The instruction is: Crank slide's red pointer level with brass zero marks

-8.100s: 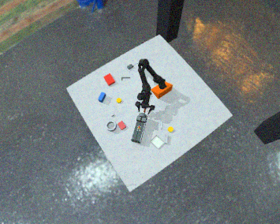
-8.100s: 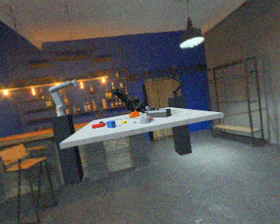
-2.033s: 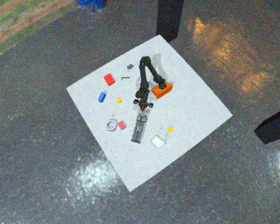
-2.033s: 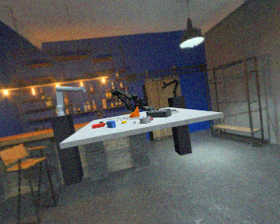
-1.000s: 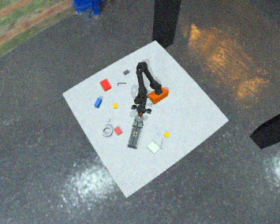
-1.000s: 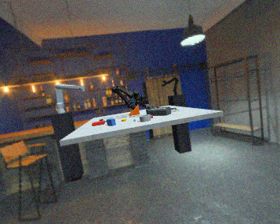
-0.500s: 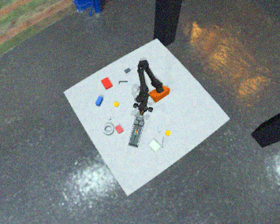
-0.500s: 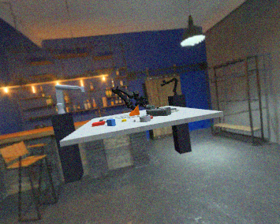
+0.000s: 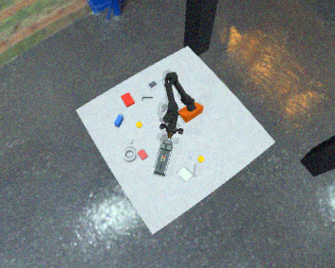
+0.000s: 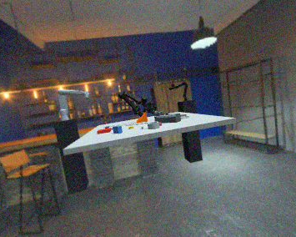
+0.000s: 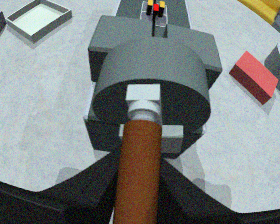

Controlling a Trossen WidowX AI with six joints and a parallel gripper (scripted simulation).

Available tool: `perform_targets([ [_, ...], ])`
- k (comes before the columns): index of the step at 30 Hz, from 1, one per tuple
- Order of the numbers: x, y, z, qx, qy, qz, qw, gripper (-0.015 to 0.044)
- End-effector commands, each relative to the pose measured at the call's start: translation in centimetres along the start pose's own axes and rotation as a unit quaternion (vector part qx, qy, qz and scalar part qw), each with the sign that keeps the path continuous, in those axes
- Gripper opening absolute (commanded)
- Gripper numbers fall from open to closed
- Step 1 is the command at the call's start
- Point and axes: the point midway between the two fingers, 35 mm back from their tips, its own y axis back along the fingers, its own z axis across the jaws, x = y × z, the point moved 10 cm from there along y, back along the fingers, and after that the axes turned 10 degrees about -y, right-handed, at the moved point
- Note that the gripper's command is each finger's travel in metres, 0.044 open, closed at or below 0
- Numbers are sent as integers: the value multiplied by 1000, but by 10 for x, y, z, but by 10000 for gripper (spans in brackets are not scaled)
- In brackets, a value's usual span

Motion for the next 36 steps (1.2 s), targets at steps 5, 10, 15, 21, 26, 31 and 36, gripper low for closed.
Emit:
perform_targets([
  [5, 3, -2, 7, -12, 4, 2, 1000, 0],
  [10, 4, -3, 8, -12, 4, 2, 1000, 0],
  [15, 5, -3, 9, -12, 4, 2, 1000, 0],
  [21, 6, -4, 10, -12, 4, 2, 1000, 0],
  [26, 8, -5, 12, -12, 4, 2, 1000, 0],
  [31, 9, -7, 13, -12, 4, 2, 1000, 0],
  [36, 10, -8, 14, -12, 4, 2, 1000, 0],
])
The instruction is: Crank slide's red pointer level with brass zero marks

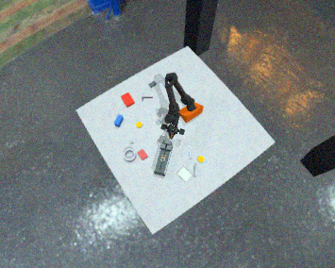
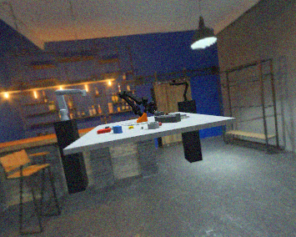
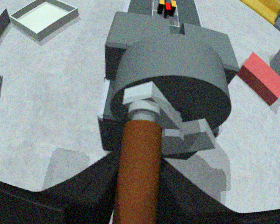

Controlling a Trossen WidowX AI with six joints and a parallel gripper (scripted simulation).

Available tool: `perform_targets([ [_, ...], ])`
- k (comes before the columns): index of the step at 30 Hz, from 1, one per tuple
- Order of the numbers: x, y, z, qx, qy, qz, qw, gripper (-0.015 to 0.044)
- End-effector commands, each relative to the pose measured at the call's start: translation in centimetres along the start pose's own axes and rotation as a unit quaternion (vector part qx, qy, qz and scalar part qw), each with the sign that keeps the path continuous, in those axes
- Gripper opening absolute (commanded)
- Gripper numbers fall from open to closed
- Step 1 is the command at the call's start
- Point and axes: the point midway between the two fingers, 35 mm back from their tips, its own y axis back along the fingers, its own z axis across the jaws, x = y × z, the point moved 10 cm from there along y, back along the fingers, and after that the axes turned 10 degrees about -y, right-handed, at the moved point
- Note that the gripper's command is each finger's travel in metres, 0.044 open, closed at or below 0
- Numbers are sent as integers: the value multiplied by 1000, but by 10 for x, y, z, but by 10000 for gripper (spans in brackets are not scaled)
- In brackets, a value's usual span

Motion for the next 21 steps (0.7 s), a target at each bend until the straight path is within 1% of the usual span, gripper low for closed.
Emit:
perform_targets([
  [1, 4, -4, 5, -10, 2, 6, 1000, 0],
  [21, 14, -13, 8, -9, 2, 6, 1000, 0],
])
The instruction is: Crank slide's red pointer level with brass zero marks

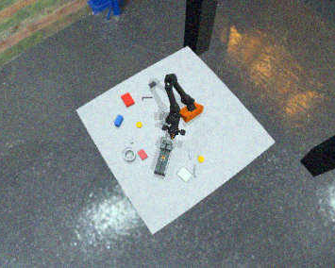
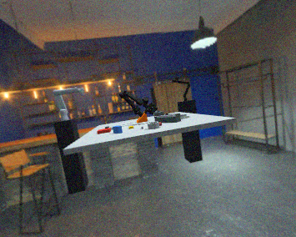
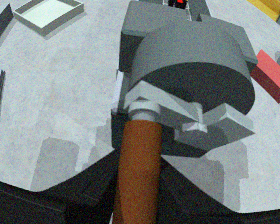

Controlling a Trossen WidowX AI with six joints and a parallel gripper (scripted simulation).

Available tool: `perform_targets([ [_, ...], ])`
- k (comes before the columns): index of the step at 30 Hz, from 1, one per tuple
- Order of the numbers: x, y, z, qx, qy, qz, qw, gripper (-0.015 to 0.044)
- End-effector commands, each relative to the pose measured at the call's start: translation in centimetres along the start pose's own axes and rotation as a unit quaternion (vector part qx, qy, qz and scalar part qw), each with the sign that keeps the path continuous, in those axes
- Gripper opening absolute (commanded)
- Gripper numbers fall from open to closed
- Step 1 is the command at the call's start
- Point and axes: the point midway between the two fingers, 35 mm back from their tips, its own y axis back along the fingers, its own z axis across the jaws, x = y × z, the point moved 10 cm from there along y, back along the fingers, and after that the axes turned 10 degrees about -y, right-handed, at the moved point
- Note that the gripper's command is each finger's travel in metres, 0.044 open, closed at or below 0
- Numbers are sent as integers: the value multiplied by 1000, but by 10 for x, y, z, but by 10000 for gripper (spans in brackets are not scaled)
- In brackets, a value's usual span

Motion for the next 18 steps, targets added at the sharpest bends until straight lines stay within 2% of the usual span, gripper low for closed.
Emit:
perform_targets([
  [1, 6, -6, 2, -6, 3, 6, 1000, 0],
  [18, 20, -22, -7, -5, 3, 7, 1000, 0],
])
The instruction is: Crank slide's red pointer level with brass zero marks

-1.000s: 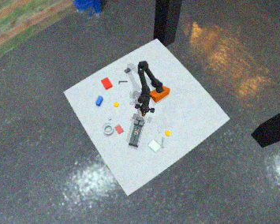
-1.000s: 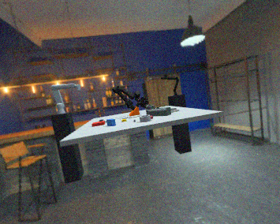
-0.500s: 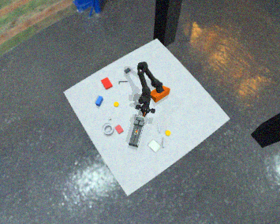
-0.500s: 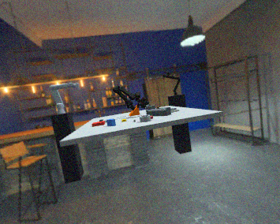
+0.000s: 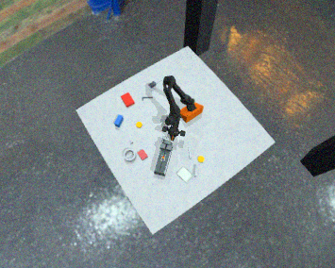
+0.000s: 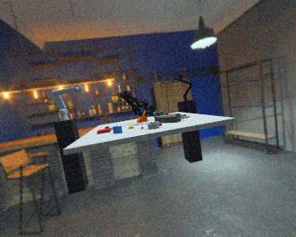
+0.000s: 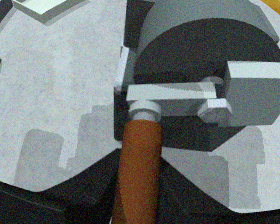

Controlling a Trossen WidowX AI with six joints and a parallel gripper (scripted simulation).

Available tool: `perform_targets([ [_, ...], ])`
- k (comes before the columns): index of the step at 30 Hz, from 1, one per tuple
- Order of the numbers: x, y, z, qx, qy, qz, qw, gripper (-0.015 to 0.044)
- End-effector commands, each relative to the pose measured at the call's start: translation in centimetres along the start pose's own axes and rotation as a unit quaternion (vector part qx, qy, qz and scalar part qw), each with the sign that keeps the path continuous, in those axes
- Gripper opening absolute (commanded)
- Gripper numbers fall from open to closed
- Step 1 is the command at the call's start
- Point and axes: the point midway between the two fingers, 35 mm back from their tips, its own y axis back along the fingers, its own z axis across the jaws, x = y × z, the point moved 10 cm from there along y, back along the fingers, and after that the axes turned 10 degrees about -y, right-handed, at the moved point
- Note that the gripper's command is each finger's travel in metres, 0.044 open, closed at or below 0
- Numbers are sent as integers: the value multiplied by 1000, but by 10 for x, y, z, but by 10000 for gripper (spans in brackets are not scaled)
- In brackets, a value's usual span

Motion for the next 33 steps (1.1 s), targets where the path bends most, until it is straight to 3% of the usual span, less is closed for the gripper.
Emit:
perform_targets([
  [1, 5, -7, -4, 0, 0, 5, 1000, 0],
  [33, 9, -16, -34, 1, 1, 5, 1000, 0],
])
